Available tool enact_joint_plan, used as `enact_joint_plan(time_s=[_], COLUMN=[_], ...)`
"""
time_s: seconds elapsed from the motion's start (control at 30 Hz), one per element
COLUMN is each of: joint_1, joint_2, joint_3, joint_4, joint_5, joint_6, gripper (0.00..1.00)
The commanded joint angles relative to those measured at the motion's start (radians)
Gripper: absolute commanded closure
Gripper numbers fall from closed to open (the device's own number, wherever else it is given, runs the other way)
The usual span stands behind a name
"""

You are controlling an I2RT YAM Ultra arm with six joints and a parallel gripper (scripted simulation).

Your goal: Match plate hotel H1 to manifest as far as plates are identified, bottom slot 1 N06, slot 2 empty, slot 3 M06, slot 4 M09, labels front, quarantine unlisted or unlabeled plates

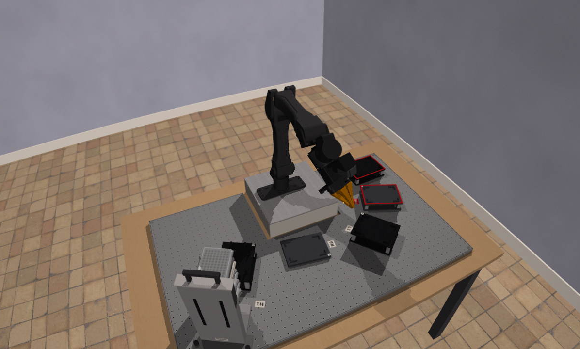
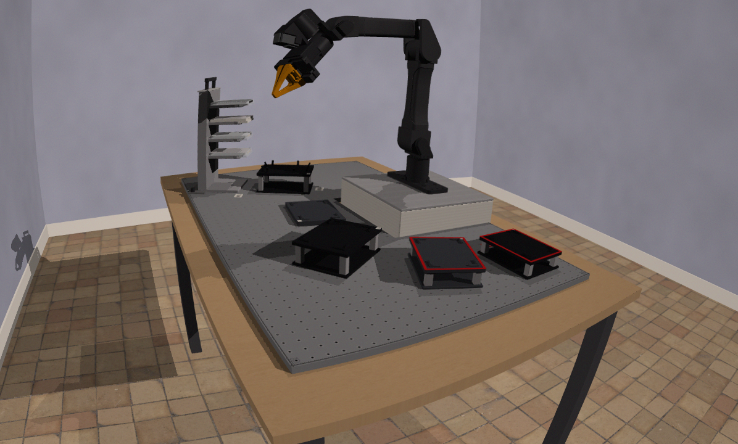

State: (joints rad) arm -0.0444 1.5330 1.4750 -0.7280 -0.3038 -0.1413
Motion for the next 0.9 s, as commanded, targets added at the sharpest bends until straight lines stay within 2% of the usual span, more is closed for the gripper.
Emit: enact_joint_plan(time_s=[0.0, 0.07, 0.1, 0.13, 0.2, 0.23, 0.3, 0.33, 0.37, 0.4, 0.43, 0.5, 0.53, 0.57, 0.6, 0.63, 0.67, 0.77, 0.8, 0.87], joint_1=[0.013, -0.001, -0.010, -0.004, -0.004, 0.007, 0.015, 0.001, -0.009, -0.002, 0.007, 0.015, 0.000, -0.008, -0.003, 0.007, 0.015, 0.015, -0.005, 0.011], joint_2=[0.025, 0.017, -0.012, -0.003, -0.003, 0.039, 0.054, 0.042, 0.009, 0.024, 0.060, 0.075, 0.063, 0.030, 0.040, 0.080, 0.090, 0.095, 0.056, 0.109], joint_3=[0.053, 0.045, -0.010, 0.041, 0.041, 0.056, 0.074, 0.060, 0.005, 0.056, 0.069, 0.087, 0.072, 0.017, 0.068, 0.081, 0.093, 0.098, 0.070, 0.109], joint_4=[-0.068, -0.079, -0.072, -0.096, -0.096, -0.125, -0.168, -0.162, -0.155, -0.180, -0.206, -0.248, -0.243, -0.237, -0.261, -0.287, -0.312, -0.329, -0.325, -0.377], joint_5=[0.030, 0.035, 0.034, 0.043, 0.043, 0.053, 0.070, 0.068, 0.067, 0.077, 0.086, 0.102, 0.101, 0.100, 0.110, 0.119, 0.129, 0.135, 0.134, 0.153], joint_6=[0.020, 0.022, 0.020, 0.025, 0.025, 0.030, 0.039, 0.037, 0.035, 0.040, 0.045, 0.054, 0.052, 0.050, 0.055, 0.059, 0.065, 0.068, 0.067, 0.077], gripper=[1.00, 1.00, 1.00, 1.00, 1.00, 1.00, 1.00, 1.00, 1.00, 1.00, 1.00, 1.00, 1.00, 1.00, 1.00, 1.00, 1.00, 1.00, 1.00, 1.00])
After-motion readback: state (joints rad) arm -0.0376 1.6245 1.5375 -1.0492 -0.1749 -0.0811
